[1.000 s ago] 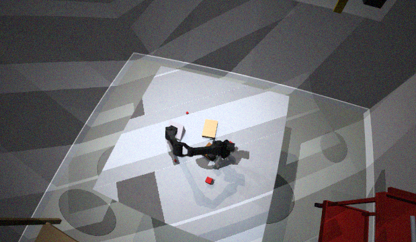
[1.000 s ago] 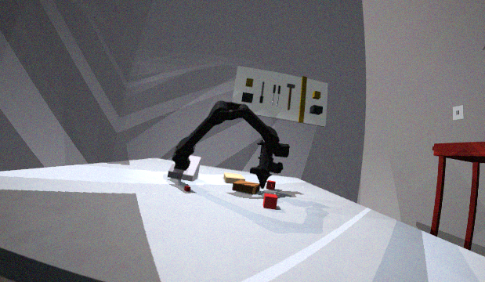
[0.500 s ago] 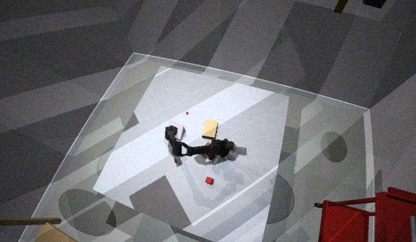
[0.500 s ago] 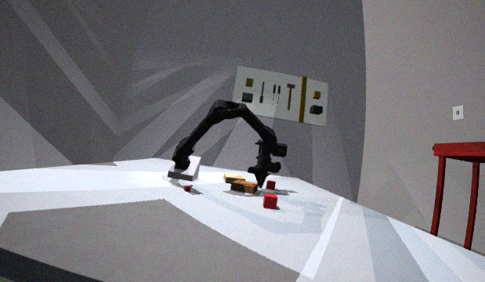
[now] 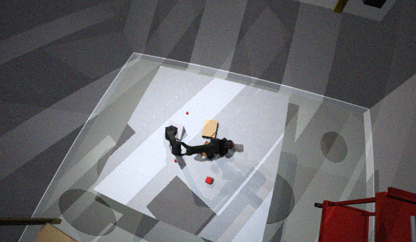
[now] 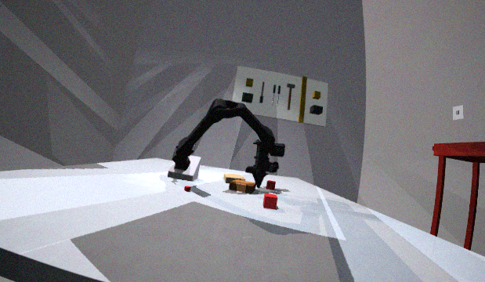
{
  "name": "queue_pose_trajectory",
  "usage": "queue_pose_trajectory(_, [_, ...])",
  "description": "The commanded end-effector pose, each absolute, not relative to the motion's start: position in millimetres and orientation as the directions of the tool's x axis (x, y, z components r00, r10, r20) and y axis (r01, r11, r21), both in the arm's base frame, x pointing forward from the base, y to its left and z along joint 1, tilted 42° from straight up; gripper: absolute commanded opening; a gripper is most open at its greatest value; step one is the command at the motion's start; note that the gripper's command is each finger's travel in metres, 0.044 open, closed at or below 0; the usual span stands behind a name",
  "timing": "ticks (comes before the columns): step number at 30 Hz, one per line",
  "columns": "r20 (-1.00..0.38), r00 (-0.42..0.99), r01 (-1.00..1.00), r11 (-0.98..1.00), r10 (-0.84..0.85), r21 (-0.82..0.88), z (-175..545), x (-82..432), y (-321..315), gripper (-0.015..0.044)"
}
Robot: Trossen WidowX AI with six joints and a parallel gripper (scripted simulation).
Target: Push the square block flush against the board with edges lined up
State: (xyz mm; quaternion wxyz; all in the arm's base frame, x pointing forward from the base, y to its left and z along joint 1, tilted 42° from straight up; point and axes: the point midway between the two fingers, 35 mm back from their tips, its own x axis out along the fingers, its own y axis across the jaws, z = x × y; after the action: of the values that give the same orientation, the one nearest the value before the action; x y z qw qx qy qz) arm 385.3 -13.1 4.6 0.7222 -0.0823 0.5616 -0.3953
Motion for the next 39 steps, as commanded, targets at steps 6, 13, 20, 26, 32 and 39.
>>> queue_pose_trajectory(6, [-0.749,0.035,0.472,0.671,-0.662,-0.571,-3,373,-14,0.0])
queue_pose_trajectory(13, [-0.749,0.035,0.472,0.671,-0.662,-0.571,-4,368,-12,0.0])
queue_pose_trajectory(20, [-0.749,0.034,0.472,0.671,-0.662,-0.571,-5,363,-11,0.0])
queue_pose_trajectory(26, [-0.749,0.035,0.472,0.671,-0.662,-0.571,-4,369,-13,0.0])
queue_pose_trajectory(32, [-0.749,0.035,0.472,0.671,-0.662,-0.571,-1,378,-15,0.0])
queue_pose_trajectory(39, [-0.748,0.036,0.473,0.671,-0.662,-0.571,3,388,-19,0.0])
